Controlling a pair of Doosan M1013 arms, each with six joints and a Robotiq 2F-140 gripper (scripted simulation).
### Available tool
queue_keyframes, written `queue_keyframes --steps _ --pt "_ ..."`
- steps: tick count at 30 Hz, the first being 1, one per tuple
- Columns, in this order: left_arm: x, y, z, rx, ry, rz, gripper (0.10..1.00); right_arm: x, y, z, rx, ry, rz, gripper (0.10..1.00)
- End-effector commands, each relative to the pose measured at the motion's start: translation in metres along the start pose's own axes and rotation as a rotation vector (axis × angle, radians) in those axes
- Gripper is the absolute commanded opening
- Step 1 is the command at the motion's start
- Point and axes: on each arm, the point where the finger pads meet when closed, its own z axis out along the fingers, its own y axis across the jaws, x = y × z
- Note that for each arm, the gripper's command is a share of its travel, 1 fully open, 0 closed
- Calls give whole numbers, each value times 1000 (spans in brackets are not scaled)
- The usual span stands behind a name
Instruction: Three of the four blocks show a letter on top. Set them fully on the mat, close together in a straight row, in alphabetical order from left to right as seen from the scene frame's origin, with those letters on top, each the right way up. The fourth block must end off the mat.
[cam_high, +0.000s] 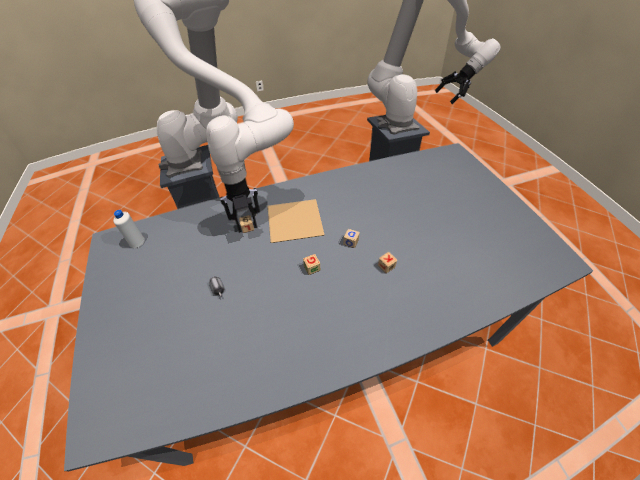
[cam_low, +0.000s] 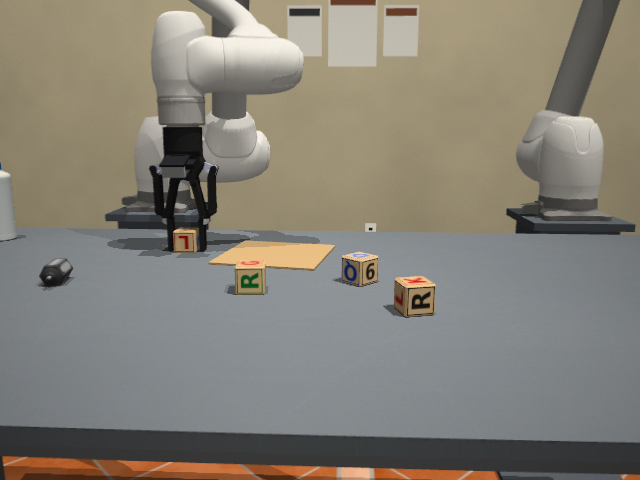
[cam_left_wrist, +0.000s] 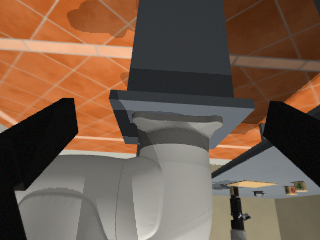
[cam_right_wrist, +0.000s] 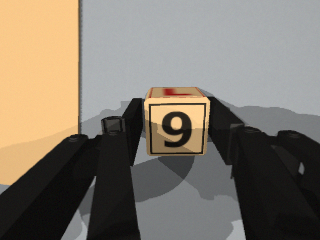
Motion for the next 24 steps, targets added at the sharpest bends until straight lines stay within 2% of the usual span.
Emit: queue_keyframes --steps 1,12,21,24 --pt "0 0 0 0 1 0 1000 0 0 -1 1 1 0 439" --pt "0 0 0 0 1 0 1000 0 0 -5 1 1 0 439" --pt "0 0 0 0 1 0 1000 0 0 -43 1 1 0 439" --pt "0 0 0 0 1 0 1000 0 0 -49 1 1 0 439"
